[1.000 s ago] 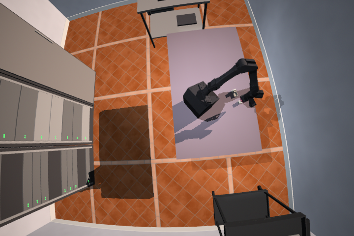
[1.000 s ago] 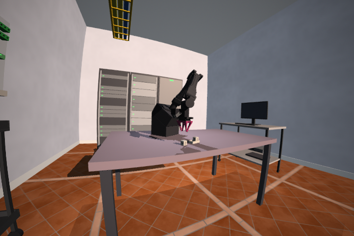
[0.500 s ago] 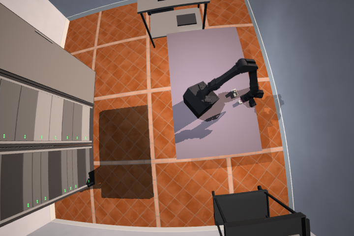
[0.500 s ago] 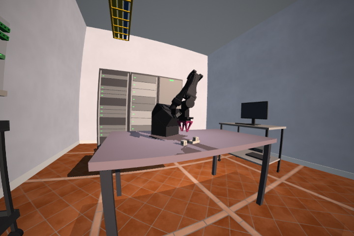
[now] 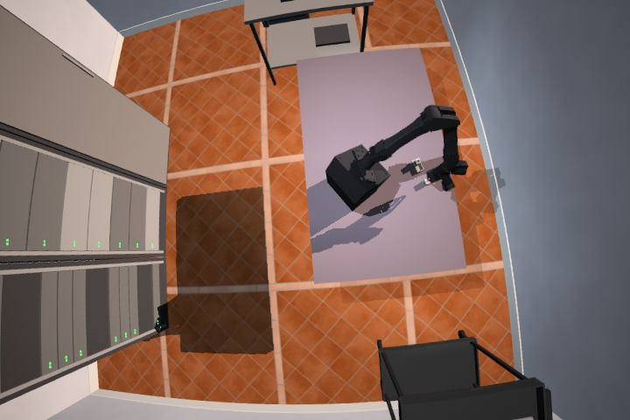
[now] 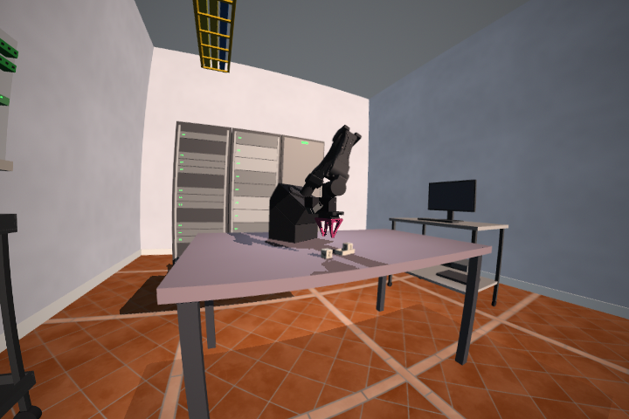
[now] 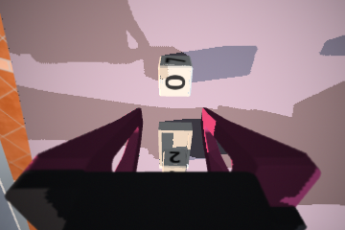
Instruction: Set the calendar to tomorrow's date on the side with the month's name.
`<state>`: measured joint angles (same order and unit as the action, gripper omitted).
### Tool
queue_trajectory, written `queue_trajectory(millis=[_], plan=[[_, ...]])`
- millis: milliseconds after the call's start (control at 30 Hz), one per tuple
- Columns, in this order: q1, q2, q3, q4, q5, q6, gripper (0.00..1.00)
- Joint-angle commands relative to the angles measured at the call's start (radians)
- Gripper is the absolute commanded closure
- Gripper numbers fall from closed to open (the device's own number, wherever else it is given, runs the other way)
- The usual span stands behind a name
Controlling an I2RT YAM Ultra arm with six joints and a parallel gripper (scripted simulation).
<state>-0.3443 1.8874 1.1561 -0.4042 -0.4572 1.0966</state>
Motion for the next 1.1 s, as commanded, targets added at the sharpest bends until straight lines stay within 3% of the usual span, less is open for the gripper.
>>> queue_trajectory(millis=[0, 1067], plan=[[0.000, 0.028, -0.012, 0.029, 0.016, 0.014, 0.53], [0.046, 0.125, 0.028, 0.131, 0.034, 0.056, 0.53]])
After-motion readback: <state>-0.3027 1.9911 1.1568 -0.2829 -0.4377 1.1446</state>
